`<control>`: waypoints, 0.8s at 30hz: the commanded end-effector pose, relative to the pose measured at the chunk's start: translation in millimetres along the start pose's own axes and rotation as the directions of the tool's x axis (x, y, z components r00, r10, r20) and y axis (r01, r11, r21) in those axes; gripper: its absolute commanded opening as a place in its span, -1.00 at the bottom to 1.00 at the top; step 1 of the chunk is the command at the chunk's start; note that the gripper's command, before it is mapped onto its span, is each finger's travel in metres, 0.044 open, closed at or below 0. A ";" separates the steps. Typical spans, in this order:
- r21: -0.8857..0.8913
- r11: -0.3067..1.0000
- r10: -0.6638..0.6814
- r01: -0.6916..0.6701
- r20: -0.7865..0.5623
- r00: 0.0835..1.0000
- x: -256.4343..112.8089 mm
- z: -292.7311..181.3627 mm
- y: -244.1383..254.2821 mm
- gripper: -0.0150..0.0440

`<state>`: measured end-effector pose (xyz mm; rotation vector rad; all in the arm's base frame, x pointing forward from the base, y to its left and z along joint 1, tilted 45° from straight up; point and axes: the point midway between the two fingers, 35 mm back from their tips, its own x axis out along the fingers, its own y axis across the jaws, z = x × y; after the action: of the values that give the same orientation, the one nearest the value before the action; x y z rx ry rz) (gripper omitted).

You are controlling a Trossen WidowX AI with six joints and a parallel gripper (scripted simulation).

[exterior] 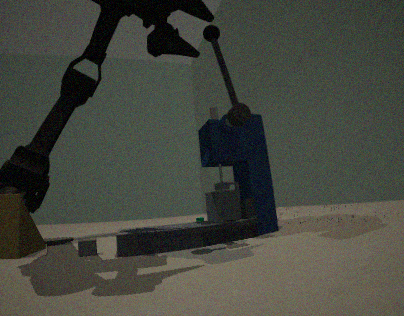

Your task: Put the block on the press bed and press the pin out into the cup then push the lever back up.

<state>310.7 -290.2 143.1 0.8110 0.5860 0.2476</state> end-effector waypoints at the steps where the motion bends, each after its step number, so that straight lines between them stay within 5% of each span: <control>1: -0.008 1.000 0.028 -0.028 0.003 1.000 -33.0 25.1 8.2 1.00; 24: -0.113 0.993 0.032 -0.033 -0.004 0.999 -26.0 34.6 14.2 1.00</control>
<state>306.1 -315.6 185.5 0.7039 0.5529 0.3069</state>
